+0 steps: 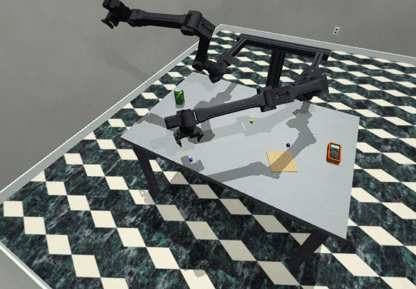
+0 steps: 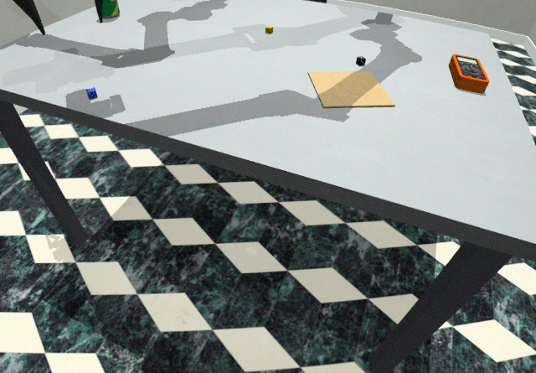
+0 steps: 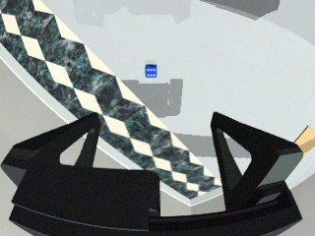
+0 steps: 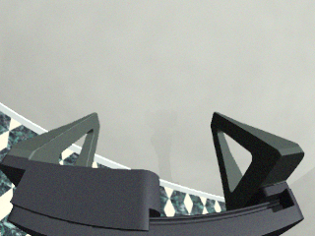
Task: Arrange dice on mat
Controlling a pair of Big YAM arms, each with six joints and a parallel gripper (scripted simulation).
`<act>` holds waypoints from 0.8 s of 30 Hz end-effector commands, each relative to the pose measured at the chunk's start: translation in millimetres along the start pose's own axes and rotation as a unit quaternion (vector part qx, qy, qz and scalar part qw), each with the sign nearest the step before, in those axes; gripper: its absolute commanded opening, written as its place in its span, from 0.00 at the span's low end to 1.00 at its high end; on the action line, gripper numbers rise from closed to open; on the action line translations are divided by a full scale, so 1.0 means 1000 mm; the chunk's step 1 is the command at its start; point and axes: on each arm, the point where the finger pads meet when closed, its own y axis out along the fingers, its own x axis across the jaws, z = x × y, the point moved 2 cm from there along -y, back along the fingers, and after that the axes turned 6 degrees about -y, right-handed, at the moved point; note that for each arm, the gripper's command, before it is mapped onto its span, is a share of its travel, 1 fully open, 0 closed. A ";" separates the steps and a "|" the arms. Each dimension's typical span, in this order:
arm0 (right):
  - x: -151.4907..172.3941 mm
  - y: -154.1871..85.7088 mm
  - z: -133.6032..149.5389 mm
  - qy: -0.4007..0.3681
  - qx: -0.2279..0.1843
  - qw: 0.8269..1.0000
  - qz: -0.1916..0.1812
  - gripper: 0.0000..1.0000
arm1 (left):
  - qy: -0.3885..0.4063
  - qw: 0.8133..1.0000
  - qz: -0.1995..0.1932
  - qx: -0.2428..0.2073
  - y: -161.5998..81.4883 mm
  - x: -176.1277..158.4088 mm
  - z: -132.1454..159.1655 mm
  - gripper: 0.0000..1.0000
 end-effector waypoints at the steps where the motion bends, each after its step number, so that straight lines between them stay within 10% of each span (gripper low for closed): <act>1: -0.009 -0.003 -0.040 0.000 -0.031 0.999 0.009 1.00 | -0.002 1.000 -0.013 -0.002 -0.018 0.009 -0.001 1.00; 24: -0.009 -0.003 -0.040 0.000 -0.031 0.999 0.009 1.00 | -0.016 1.000 -0.013 -0.002 -0.018 0.010 0.001 1.00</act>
